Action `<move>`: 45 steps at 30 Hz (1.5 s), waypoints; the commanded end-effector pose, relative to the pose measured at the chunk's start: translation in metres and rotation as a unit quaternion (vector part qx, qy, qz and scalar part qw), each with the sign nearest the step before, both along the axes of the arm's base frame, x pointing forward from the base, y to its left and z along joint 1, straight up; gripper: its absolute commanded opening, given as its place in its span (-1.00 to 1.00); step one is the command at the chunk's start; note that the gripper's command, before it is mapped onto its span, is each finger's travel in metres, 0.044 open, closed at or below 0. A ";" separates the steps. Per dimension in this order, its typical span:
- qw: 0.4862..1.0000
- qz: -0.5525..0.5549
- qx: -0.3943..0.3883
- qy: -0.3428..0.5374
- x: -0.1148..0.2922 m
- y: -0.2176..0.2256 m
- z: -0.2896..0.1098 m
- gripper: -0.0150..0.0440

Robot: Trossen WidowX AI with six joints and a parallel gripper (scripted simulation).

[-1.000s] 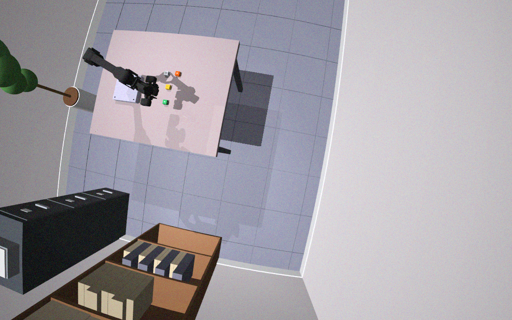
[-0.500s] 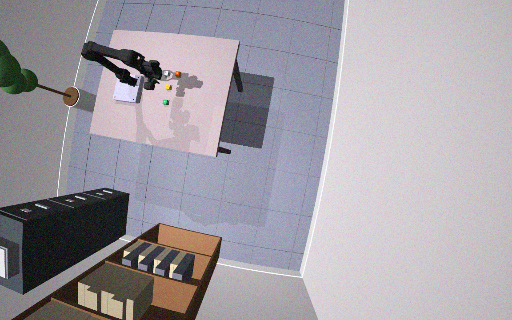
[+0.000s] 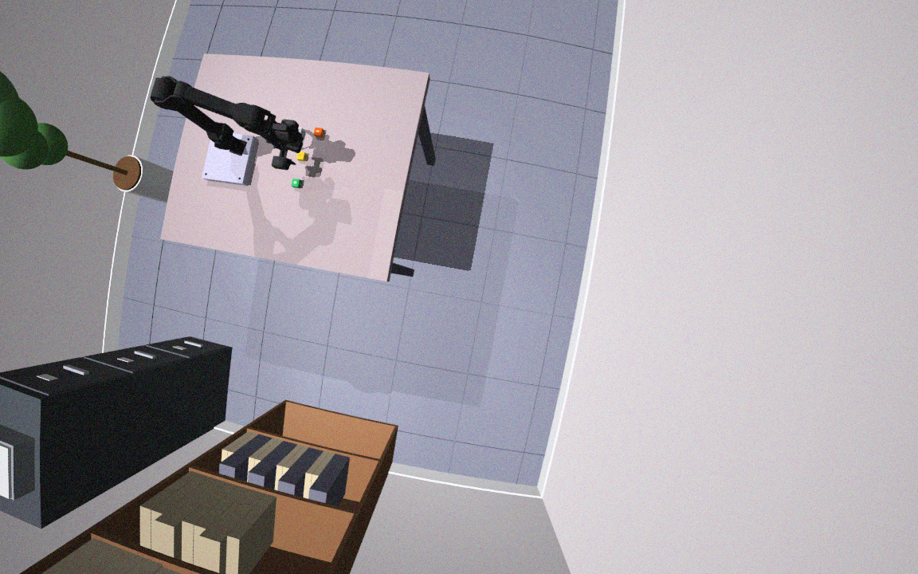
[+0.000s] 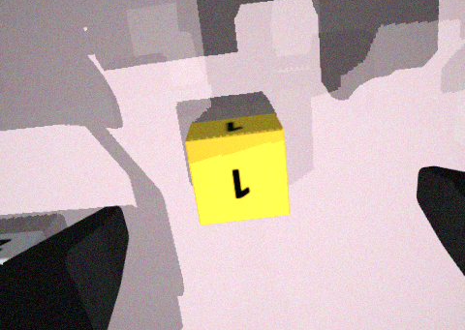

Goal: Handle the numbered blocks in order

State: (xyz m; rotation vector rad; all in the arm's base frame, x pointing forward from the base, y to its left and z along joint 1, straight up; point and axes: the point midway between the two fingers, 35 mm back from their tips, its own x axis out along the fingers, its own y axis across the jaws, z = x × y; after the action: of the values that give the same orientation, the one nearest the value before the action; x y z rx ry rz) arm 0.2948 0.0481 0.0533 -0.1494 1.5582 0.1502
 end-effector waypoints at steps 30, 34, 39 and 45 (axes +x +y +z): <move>1.000 -0.001 0.000 -0.007 0.003 0.000 -0.036 0.33; 1.000 -0.001 0.000 -0.007 0.003 0.000 -0.036 -0.03; 1.000 -0.001 0.000 -0.007 0.003 0.000 -0.036 -0.08; 1.000 -0.001 0.000 -0.007 0.003 0.000 -0.036 -0.08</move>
State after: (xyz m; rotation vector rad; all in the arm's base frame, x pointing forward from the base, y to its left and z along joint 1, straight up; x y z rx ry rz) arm 0.2974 0.0486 0.0180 -0.1486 1.5448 0.1502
